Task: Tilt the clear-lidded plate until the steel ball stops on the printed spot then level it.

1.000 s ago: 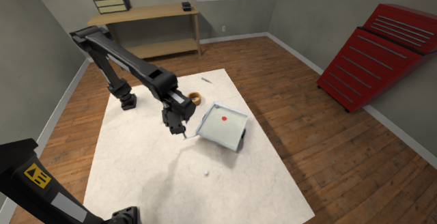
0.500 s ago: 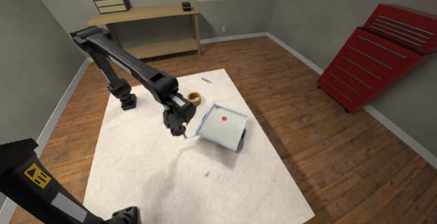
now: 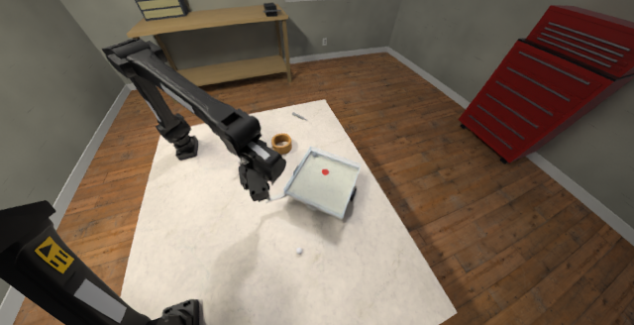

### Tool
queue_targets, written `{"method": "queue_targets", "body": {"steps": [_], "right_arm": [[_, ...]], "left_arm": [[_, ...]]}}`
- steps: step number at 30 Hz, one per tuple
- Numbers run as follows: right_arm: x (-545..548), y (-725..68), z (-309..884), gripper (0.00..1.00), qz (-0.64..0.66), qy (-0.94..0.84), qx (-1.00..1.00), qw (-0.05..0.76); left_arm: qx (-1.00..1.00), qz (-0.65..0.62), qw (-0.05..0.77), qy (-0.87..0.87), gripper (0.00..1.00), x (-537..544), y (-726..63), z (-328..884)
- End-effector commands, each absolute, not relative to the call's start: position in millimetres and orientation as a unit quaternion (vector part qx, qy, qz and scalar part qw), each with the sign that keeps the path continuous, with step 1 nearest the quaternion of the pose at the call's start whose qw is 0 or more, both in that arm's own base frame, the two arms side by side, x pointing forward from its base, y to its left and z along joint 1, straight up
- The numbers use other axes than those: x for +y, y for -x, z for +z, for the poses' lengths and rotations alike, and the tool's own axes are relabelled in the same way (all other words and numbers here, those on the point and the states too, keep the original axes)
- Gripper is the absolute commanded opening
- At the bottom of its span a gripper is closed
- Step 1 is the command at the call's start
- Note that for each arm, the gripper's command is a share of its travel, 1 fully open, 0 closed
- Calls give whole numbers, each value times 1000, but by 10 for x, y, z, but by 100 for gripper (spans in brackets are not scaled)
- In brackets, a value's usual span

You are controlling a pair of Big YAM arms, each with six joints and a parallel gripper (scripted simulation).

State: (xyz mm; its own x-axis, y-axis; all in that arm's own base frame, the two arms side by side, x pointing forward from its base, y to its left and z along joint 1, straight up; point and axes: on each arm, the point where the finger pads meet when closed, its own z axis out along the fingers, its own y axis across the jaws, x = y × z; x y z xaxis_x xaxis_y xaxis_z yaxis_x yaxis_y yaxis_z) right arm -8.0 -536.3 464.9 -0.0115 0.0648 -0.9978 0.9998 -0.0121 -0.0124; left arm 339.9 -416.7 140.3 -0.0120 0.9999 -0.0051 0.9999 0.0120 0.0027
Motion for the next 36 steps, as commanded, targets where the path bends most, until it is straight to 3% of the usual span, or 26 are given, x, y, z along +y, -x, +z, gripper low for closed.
{"method": "queue_targets", "body": {"steps": [1, 28, 29, 36], "right_arm": [[-5447, 153, 5005, 100, -507, -507, 493, 493], [-5447, 153, 5005, 100, -507, -507, 493, 493], [-5447, 153, 5005, 100, -507, -507, 493, 493], [-5447, 153, 5005, 100, -507, -507, 493, 493]], "left_arm": [[712, 0, 8, -702, 57, -4306, -3416, 1312], [712, 0, 8, -702, 57, -4307, -3418, 1256], [712, 0, 8, -702, 0, -4307, -3418, 1256], [709, 0, 8, -705, 0, -4296, -3432, 1256]]}}
